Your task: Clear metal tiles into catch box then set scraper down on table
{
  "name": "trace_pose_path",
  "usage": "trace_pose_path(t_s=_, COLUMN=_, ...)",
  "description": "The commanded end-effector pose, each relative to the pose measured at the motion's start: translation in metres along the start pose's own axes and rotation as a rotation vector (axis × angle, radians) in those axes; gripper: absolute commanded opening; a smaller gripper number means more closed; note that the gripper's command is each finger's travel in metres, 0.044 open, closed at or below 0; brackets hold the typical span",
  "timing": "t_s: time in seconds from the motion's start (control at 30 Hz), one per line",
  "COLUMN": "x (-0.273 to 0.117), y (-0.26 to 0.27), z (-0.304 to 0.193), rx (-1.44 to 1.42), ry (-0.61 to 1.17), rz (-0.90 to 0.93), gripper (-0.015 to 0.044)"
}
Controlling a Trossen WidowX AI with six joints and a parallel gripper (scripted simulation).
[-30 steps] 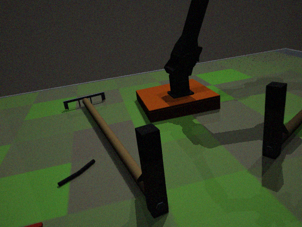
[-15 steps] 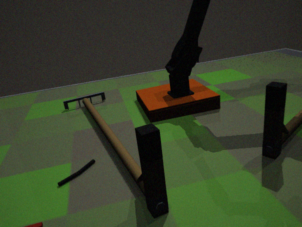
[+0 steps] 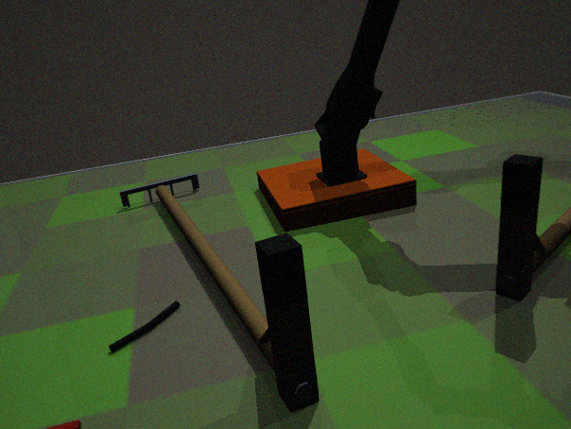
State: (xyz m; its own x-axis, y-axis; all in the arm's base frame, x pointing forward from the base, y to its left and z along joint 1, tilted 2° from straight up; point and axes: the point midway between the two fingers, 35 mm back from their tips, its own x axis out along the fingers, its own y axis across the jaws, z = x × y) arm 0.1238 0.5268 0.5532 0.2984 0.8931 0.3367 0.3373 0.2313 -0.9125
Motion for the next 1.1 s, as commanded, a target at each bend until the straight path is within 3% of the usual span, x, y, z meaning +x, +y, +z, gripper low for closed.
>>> trace_pose_path(t_s=0.0, x=0.002, y=0.012, z=-0.012, rx=0.015, ry=0.013, rz=0.035, gripper=0.0)
trace_pose_path(t_s=1.07, x=-0.009, y=0.104, z=-0.118, rx=0.134, ry=0.185, rz=0.315, gripper=0.0)
